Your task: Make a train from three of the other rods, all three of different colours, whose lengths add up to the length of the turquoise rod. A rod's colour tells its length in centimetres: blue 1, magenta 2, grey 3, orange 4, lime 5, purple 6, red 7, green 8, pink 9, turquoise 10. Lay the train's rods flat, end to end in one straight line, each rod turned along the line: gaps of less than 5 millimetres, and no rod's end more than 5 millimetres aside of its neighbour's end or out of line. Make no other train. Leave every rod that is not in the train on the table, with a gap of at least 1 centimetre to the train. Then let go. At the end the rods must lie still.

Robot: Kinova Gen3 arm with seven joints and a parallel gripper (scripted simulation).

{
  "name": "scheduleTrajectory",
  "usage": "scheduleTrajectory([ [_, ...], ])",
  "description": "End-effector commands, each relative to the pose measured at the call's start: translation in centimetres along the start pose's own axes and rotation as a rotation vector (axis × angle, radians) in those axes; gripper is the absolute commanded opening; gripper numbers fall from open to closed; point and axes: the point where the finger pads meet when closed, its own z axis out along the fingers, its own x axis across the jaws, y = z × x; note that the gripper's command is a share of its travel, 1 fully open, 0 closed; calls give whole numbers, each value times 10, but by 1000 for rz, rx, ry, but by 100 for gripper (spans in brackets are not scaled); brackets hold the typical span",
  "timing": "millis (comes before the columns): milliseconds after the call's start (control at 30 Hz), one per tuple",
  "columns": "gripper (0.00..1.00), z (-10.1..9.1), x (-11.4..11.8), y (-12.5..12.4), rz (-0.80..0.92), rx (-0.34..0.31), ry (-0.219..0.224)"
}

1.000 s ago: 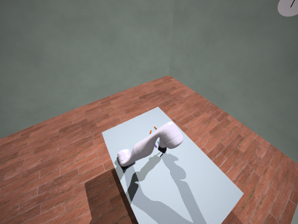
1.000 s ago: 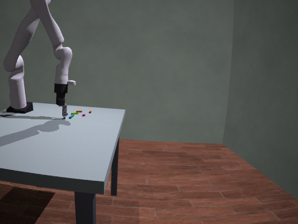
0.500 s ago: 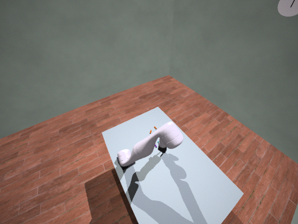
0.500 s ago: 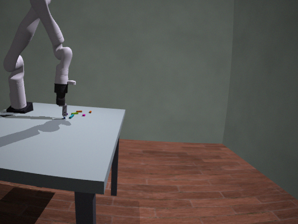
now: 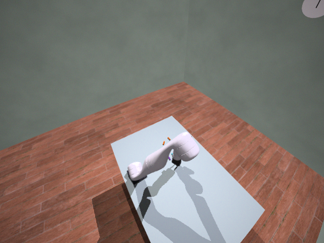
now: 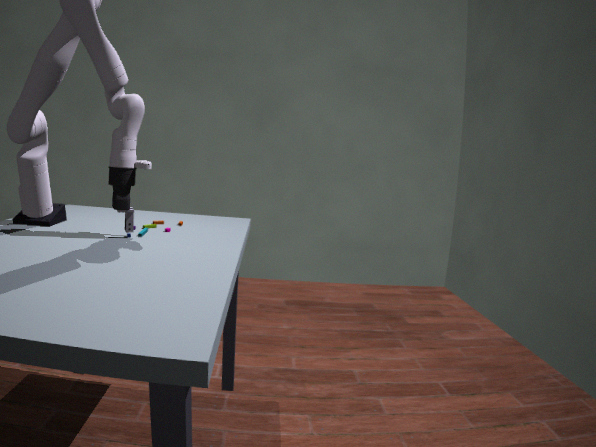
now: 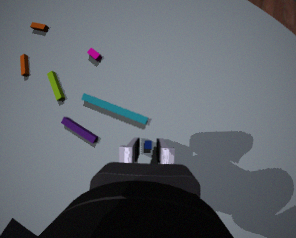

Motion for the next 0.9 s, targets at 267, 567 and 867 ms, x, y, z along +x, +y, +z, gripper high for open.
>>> scheduleTrajectory([
  [267, 54, 0, 0, 0, 0, 1, 1],
  [567, 54, 0, 0, 0, 0, 1, 1],
  [867, 54, 5, 0, 0, 0, 1, 1],
])
